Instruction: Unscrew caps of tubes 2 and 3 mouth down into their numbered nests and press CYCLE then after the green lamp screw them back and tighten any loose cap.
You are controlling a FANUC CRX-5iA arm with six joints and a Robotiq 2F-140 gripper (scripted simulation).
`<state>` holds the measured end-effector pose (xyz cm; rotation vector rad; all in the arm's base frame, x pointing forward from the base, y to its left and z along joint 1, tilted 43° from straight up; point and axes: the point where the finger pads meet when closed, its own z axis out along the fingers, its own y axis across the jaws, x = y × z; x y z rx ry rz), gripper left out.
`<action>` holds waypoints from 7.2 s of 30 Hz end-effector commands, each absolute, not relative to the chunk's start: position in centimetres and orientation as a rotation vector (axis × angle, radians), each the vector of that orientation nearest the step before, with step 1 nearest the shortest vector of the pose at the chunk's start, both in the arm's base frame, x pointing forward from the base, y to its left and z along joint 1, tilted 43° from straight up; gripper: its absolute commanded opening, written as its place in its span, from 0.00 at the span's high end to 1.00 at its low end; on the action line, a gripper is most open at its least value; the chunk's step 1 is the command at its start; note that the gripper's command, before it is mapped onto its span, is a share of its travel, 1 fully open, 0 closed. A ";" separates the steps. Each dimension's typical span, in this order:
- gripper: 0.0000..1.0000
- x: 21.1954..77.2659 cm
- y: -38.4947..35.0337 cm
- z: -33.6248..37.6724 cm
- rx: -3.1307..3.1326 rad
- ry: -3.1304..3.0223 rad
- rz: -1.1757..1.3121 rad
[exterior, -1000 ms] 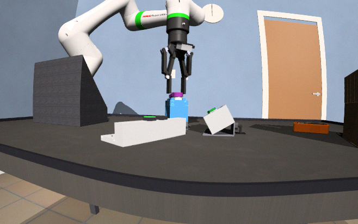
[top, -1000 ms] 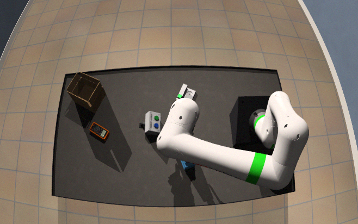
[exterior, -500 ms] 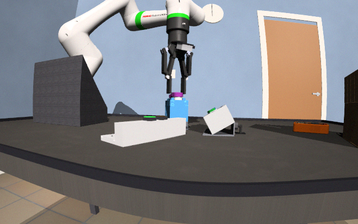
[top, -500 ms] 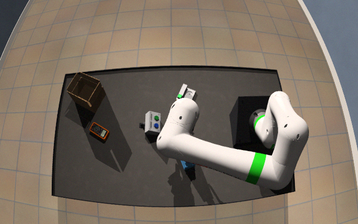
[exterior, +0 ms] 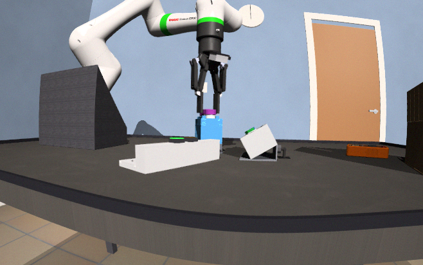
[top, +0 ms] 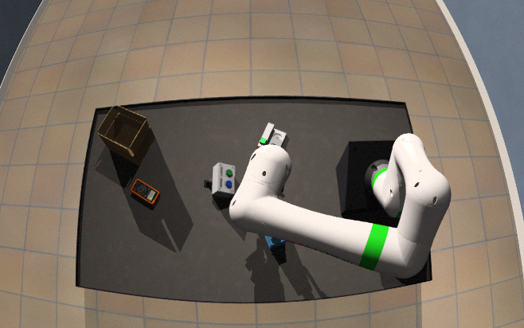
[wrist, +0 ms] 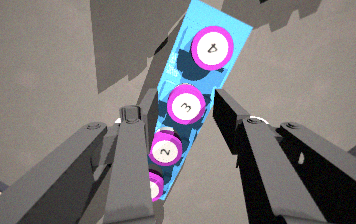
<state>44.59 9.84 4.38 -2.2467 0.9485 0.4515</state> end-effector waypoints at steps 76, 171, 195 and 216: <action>0.59 44.6 9.8 4.4 -2.186 1.117 0.513; 0.59 44.6 9.8 4.4 -2.293 0.796 0.391; 0.70 44.6 9.8 4.4 -2.198 1.087 0.502; 0.70 44.6 9.9 4.3 -1.687 1.951 0.824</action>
